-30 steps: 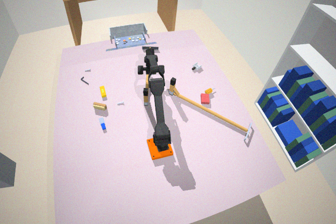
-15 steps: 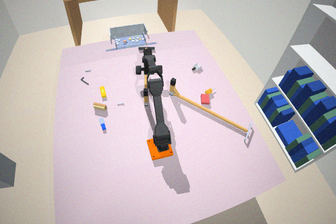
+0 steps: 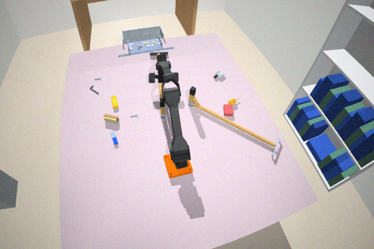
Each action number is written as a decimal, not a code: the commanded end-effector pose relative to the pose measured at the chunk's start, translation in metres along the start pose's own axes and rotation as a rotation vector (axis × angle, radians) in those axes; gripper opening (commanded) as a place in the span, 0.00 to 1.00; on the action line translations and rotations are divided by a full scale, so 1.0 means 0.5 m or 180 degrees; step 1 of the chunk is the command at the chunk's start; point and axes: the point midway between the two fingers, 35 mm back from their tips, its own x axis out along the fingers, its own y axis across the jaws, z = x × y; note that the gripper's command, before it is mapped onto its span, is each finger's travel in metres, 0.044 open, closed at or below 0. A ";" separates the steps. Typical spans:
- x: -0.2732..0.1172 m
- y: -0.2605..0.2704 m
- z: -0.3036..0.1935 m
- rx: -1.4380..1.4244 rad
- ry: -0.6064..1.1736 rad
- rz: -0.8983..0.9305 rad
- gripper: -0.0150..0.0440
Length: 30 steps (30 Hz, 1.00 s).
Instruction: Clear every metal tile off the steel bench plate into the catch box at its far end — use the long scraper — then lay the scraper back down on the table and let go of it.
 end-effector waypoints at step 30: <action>-0.181 -0.001 0.085 0.0010 -0.0197 0.0023 0.25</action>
